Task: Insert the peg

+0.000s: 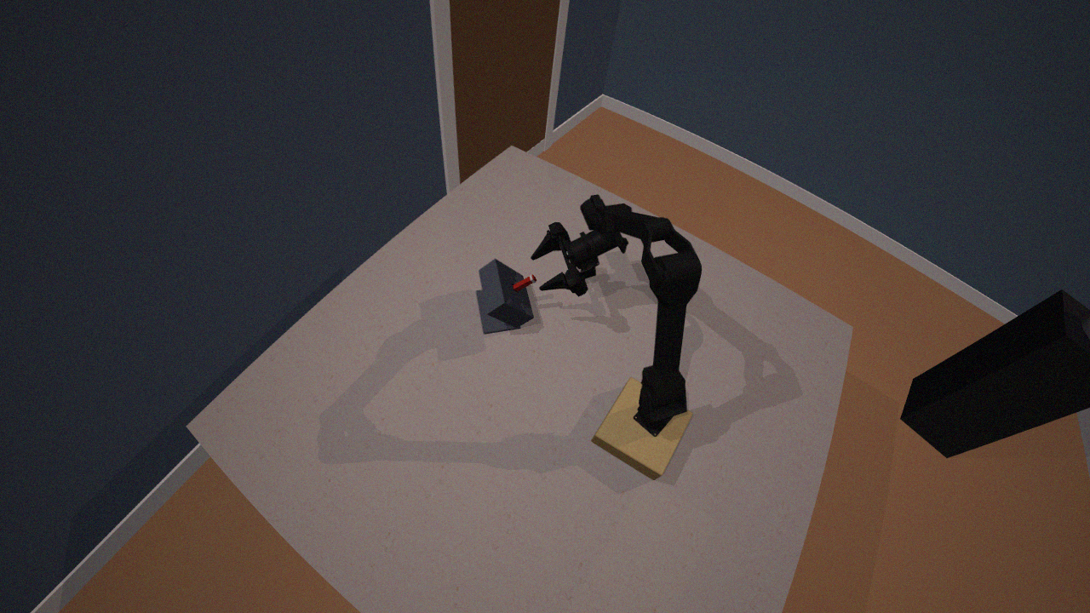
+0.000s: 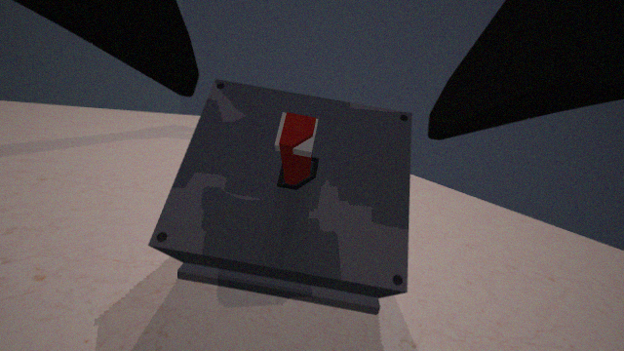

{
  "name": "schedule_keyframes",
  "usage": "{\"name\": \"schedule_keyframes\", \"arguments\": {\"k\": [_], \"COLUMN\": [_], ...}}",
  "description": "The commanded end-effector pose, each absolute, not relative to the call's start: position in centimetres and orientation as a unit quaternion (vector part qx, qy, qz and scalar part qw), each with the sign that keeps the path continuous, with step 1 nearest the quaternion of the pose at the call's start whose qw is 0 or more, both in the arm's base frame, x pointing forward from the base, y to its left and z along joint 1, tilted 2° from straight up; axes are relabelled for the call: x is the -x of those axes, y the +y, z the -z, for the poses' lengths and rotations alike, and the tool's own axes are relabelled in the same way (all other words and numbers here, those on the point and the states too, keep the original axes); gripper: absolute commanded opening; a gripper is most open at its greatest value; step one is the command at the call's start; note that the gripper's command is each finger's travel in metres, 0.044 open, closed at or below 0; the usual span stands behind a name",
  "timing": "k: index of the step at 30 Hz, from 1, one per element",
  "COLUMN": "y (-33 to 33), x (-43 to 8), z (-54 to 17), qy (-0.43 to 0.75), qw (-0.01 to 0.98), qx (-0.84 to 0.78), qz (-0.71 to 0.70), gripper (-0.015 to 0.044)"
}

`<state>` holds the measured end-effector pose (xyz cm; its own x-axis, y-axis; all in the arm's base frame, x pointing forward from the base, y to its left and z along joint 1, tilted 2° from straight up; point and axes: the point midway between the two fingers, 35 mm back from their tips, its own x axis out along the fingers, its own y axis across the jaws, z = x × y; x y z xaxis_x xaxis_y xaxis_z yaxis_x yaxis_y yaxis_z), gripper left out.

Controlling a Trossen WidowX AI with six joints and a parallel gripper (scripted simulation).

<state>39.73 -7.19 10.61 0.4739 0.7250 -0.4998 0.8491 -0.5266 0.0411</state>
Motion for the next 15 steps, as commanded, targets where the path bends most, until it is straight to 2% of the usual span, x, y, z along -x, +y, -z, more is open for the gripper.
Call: {"name": "schedule_keyframes", "arguments": {"k": [1,15], "y": [-7.7,-9.2], "x": [-39.5,-38.6], "z": [-11.1,-12.4], "qy": [0.466,0.465], "qw": [0.145,0.143], "qx": [-0.846,-0.847], "qz": [0.214,0.215], "gripper": [0.0440,0.0440]}}
